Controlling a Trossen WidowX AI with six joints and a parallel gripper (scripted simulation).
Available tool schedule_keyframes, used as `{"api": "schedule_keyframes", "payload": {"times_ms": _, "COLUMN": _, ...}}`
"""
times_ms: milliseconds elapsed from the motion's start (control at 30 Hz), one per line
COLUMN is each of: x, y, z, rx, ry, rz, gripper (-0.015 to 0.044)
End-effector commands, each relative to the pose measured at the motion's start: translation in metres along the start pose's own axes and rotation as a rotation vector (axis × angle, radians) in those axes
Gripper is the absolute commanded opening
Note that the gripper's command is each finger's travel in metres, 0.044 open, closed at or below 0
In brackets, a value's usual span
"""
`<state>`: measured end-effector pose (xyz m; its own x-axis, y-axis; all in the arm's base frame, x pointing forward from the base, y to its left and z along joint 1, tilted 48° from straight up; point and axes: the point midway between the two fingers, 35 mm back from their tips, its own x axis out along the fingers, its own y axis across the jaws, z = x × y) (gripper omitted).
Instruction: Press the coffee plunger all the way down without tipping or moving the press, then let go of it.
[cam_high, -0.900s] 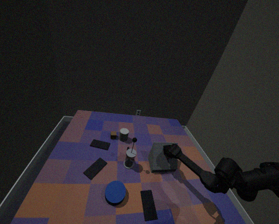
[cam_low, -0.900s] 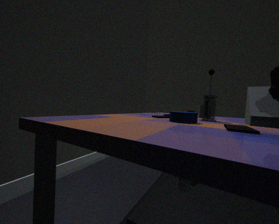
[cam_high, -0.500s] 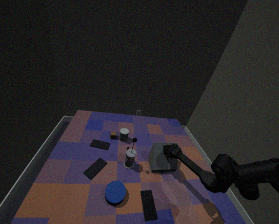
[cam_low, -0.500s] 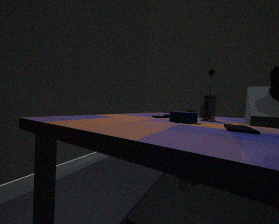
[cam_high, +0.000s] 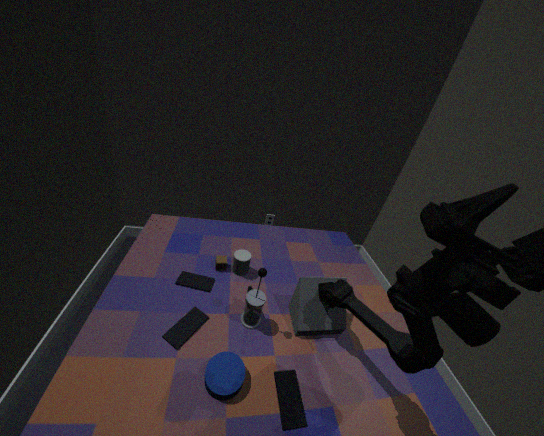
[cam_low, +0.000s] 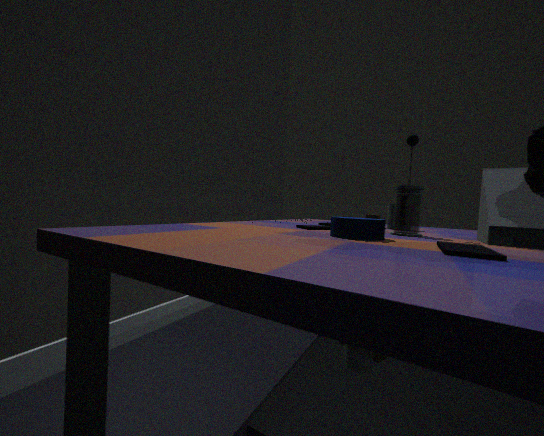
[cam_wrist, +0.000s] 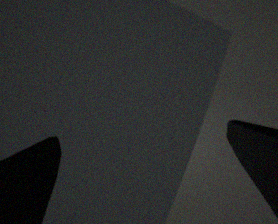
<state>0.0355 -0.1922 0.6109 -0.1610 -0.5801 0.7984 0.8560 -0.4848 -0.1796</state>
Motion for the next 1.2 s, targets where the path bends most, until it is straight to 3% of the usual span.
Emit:
{"api": "schedule_keyframes", "payload": {"times_ms": 0, "x": -0.004, "y": 0.058, "z": -0.026, "rx": -0.1, "ry": 0.019, "rz": 0.216, "gripper": 0.044}}
{"api": "schedule_keyframes", "payload": {"times_ms": 333, "x": -0.057, "y": 0.174, "z": -0.095, "rx": -0.194, "ry": 0.096, "rz": 0.756, "gripper": 0.044}}
{"api": "schedule_keyframes", "payload": {"times_ms": 733, "x": -0.214, "y": 0.266, "z": -0.18, "rx": 0.013, "ry": 0.354, "rz": 1.547, "gripper": 0.044}}
{"api": "schedule_keyframes", "payload": {"times_ms": 967, "x": -0.329, "y": 0.26, "z": -0.194, "rx": 0.403, "ry": 0.697, "rz": 1.981, "gripper": 0.044}}
{"api": "schedule_keyframes", "payload": {"times_ms": 1167, "x": -0.396, "y": 0.223, "z": -0.169, "rx": 1.066, "ry": 1.214, "rz": 2.155, "gripper": 0.044}}
